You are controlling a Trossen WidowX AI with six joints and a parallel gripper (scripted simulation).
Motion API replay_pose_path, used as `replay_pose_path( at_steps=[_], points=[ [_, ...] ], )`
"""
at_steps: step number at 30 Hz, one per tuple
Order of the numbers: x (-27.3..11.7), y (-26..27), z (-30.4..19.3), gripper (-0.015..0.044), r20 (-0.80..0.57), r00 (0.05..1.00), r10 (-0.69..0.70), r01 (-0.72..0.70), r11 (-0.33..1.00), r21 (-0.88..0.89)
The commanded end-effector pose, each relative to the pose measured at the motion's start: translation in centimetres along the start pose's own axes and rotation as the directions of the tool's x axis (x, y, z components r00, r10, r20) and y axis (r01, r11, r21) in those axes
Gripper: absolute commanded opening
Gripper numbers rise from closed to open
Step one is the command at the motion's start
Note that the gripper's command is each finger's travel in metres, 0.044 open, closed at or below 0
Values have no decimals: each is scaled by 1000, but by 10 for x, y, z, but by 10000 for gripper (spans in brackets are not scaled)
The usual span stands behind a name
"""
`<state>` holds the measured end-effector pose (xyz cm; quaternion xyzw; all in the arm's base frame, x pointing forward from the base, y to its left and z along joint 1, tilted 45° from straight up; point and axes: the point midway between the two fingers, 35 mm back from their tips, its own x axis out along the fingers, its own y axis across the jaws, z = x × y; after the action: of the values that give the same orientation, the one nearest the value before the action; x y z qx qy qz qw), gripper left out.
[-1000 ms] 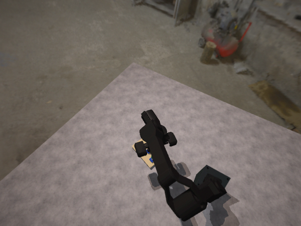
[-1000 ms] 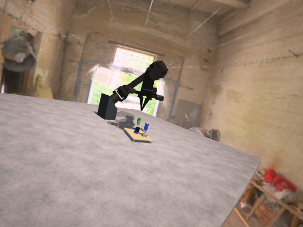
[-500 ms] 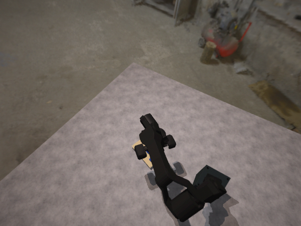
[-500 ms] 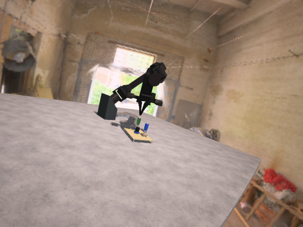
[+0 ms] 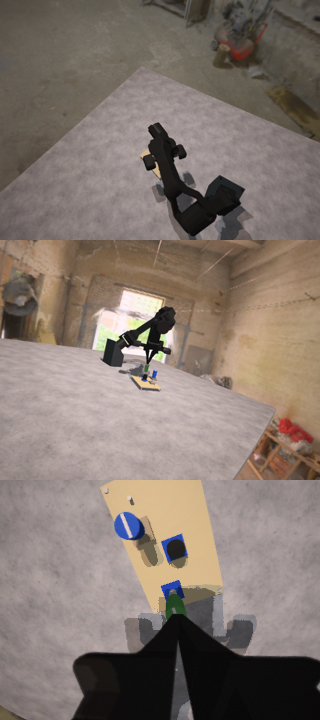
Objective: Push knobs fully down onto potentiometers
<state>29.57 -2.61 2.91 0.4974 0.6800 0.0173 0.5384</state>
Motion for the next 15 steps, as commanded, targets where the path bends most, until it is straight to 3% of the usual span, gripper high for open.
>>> replay_pose_path(
  at_steps=[1,15],
  points=[
    [1,1,0,0,-1,1000,4,-4,1000,4],
    [5,1,0,0,-1,1000,4,-4,1000,4]
  ],
)
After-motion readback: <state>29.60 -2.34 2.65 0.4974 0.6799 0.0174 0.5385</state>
